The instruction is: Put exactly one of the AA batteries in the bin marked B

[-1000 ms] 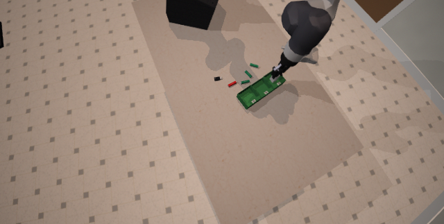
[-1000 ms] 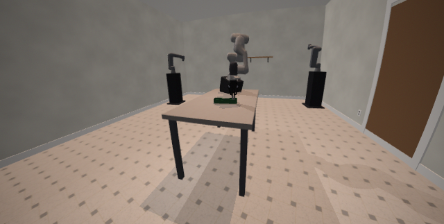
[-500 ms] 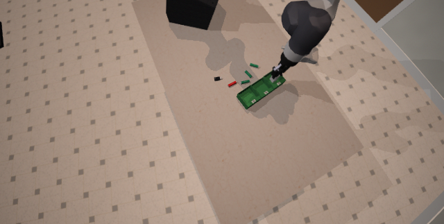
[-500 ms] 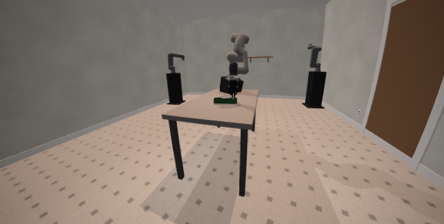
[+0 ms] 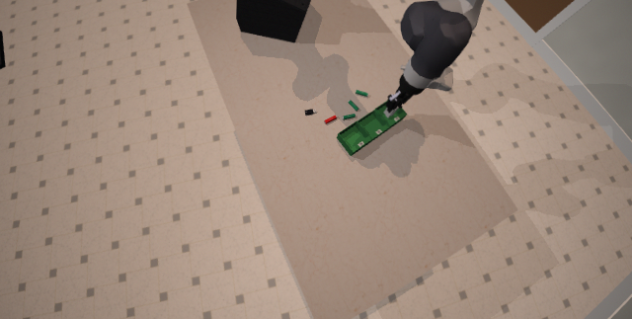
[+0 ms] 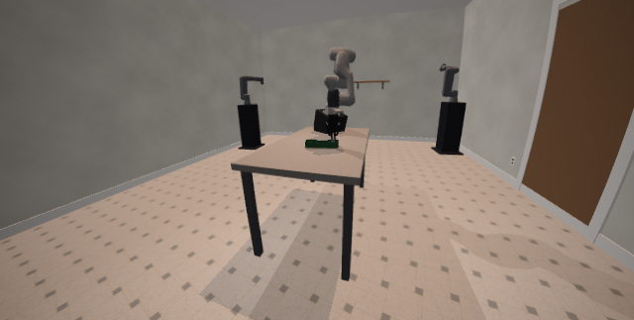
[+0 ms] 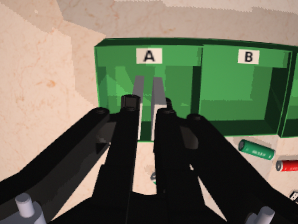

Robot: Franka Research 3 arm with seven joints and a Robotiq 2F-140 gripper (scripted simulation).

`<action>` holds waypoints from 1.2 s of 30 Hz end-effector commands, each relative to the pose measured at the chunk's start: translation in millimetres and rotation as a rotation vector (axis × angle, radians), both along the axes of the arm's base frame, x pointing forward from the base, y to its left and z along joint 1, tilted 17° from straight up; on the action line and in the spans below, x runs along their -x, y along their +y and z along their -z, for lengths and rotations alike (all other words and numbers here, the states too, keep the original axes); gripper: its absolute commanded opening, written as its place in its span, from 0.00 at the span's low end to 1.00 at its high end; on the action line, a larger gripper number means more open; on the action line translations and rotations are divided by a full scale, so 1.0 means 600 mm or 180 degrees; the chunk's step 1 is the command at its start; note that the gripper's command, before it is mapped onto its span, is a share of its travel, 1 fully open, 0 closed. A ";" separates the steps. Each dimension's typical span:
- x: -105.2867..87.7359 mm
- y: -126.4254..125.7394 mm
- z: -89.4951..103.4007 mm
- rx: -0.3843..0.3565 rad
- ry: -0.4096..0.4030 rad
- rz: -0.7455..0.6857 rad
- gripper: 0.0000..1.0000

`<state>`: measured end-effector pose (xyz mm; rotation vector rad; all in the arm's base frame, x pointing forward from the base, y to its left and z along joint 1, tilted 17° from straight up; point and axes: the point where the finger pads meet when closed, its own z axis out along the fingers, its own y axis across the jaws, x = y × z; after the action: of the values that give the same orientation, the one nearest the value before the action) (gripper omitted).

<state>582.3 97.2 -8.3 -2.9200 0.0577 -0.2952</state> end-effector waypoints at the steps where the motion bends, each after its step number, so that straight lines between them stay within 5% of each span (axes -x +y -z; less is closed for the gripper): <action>1: -0.003 0.000 -0.001 0.0005 -0.0020 -0.0019 0.05; 16: -0.003 0.000 -0.001 0.0005 -0.0020 -0.0019 0.05; 36: 0.005 -0.008 -0.040 0.0005 -0.0020 -0.0019 0.05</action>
<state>582.9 92.9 13.7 -2.9201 0.0410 -0.3169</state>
